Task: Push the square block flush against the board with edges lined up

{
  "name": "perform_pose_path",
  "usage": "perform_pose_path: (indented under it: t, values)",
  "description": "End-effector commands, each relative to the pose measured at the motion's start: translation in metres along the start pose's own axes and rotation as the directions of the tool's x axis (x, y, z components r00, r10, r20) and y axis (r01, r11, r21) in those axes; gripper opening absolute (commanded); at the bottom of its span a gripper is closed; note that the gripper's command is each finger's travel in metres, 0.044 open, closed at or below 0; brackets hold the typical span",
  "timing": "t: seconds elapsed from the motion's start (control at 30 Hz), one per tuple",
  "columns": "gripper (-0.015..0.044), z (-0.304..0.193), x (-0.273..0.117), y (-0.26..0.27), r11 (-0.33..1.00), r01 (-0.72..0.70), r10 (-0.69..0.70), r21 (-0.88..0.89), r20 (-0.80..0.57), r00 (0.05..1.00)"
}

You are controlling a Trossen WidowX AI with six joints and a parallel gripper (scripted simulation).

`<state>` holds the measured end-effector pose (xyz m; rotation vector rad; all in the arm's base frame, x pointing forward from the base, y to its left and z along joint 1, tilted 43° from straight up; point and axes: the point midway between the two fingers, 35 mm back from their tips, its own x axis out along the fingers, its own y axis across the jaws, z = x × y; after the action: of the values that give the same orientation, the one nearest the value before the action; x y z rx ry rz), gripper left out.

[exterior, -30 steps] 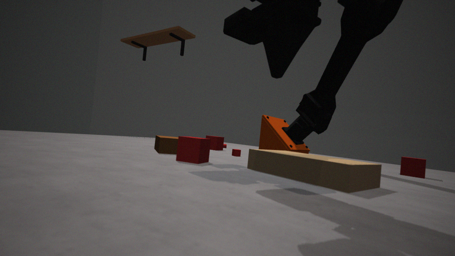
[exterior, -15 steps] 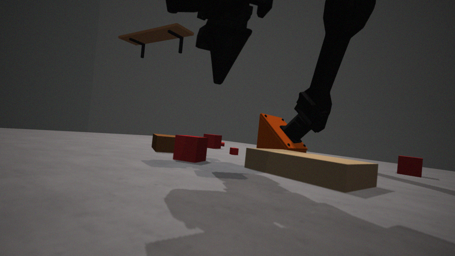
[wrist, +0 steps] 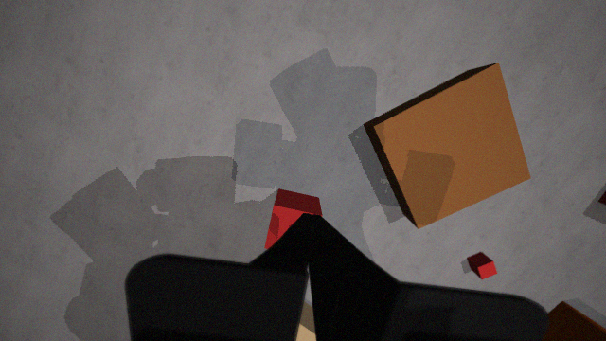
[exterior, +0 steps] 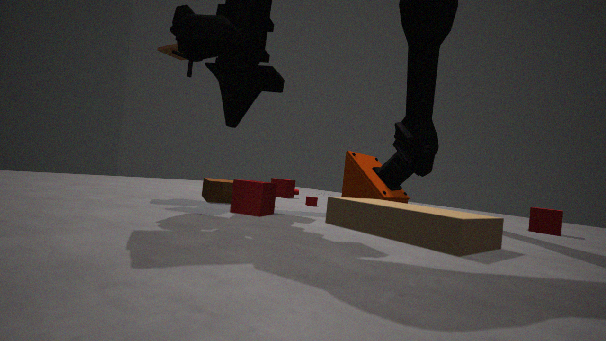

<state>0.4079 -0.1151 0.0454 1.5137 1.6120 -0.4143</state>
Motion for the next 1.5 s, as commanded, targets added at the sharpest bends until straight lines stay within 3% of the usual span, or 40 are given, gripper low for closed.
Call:
perform_pose_path:
  t: [0.0,0.5,0.9,1.13,1.27,1.47]
  values:
    - [0.0,0.023,0.006,-0.023,0.99,0.011,-0.011,0.139,0.0,1.0]
    - [0.0,0.081,0.028,-0.1,0.857,0.038,-0.035,0.513,-0.015,0.999]
    - [0.0,0.111,0.047,-0.153,0.609,0.038,-0.015,0.792,-0.036,0.999]
    - [0.0,0.113,0.051,-0.156,0.591,0.038,-0.014,0.806,-0.037,0.999]
    - [0.0,0.111,0.1,-0.156,0.591,0.039,-0.012,0.806,-0.039,0.999]
    - [0.0,0.11,0.103,-0.156,0.591,0.039,-0.012,0.806,-0.039,0.999]
